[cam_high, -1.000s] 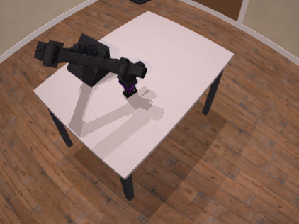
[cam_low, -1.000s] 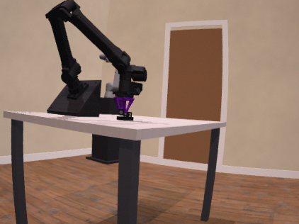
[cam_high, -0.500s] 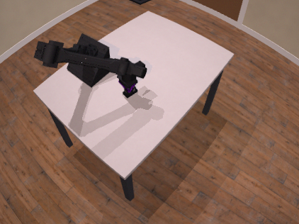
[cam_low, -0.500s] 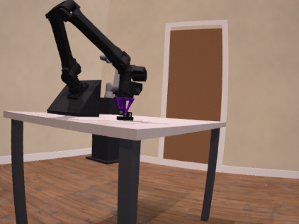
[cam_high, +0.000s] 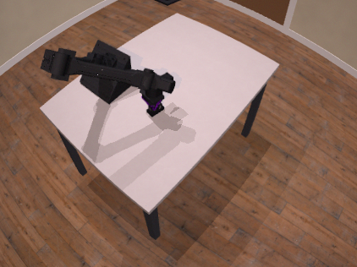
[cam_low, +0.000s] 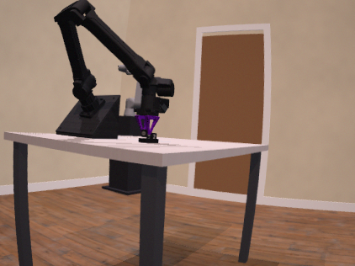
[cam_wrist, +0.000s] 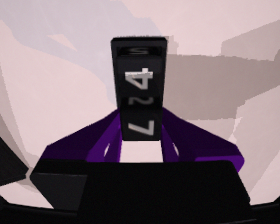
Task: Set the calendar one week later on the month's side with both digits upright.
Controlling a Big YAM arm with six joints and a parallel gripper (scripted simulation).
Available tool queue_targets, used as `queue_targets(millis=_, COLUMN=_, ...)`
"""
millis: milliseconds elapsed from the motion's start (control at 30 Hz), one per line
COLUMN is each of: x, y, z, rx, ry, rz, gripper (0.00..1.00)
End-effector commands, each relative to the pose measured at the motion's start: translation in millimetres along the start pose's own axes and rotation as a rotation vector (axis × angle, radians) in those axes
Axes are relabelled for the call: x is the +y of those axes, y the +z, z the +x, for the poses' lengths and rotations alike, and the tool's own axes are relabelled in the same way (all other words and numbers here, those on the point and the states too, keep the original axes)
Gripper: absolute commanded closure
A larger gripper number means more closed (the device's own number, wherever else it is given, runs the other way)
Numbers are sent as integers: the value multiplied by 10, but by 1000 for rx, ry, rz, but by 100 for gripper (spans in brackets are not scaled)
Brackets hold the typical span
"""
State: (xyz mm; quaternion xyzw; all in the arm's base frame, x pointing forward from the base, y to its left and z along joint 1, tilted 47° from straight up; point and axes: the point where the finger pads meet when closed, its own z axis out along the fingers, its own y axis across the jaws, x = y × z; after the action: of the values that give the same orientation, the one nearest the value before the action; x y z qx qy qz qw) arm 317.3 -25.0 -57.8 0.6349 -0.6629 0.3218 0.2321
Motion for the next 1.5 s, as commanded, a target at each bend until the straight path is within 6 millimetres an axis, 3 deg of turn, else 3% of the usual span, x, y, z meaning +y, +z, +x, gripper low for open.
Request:
queue_targets(millis=0, x=35, y=20, z=-41, rx=0, ry=-22, rz=5, gripper=75)
queue_targets(millis=1467, x=44, y=-4, z=-67, rx=-2, ry=-32, rz=12, gripper=75)
